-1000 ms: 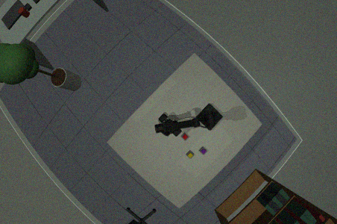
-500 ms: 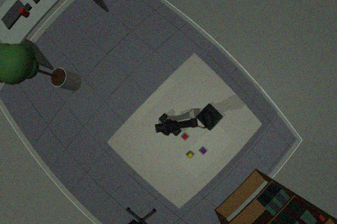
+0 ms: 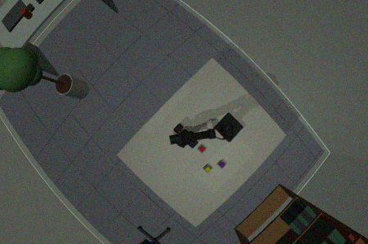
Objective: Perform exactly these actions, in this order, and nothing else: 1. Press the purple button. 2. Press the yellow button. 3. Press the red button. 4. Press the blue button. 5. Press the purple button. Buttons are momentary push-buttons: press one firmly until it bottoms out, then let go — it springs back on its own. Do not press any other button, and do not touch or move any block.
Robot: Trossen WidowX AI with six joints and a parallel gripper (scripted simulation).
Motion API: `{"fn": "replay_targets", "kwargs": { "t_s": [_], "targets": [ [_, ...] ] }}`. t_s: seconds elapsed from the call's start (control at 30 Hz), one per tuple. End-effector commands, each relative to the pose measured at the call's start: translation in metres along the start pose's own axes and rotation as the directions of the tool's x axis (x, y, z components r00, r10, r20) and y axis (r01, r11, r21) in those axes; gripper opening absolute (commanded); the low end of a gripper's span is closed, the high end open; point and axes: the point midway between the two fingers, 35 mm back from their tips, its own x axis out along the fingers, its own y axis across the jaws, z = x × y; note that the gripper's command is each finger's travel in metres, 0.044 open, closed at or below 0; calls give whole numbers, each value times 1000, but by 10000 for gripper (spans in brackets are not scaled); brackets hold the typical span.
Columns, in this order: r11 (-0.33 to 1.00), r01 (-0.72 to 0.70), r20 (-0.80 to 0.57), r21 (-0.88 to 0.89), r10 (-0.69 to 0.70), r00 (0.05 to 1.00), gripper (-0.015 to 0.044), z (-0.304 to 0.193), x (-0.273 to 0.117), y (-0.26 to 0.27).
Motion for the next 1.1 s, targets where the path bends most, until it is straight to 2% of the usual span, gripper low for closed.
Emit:
{"fn": "replay_targets", "kwargs": {
  "t_s": [0.0,0.13,0.3,0.47,0.63,0.87,1.07],
  "targets": [
    [1000,-3,-4,-3,3,1000,20,-1,1,1],
    [1000,-3,-3,-3,3,1000,20,-1,-30,0],
    [1000,-3,-4,-3,3,1000,20,-1,-35,0],
    [1000,-3,-3,-3,3,1000,20,0,-92,0],
    [1000,-3,-3,-3,3,1000,20,1,-94,2],
    [1000,-15,4,-3,15,1000,20,38,-96,86],
    [1000,-25,5,-3,25,1000,20,48,-97,173]
  ]
}}
